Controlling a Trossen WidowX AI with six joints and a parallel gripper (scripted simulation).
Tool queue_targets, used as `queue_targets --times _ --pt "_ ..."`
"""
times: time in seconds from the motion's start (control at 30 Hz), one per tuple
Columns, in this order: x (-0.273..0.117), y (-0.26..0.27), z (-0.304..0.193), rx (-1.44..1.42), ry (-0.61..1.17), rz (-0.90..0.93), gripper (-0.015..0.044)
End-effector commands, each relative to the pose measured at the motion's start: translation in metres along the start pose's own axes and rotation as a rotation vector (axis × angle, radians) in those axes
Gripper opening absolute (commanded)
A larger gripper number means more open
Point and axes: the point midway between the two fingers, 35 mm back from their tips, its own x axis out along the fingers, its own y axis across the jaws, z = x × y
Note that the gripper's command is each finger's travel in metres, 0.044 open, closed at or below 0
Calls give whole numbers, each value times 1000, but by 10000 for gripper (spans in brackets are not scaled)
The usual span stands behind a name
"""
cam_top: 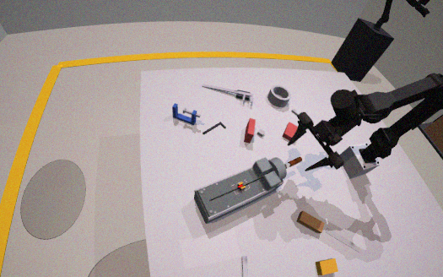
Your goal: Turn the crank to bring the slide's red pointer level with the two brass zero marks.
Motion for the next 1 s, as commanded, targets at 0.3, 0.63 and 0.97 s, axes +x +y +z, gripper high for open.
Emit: queue_targets --times 0.3,0.63,0.97 --pt "16 0 -14 -7 -5 4 440" --pt "28 0 -25 -7 -5 4 440" --pt "38 0 -37 -7 -5 4 440"
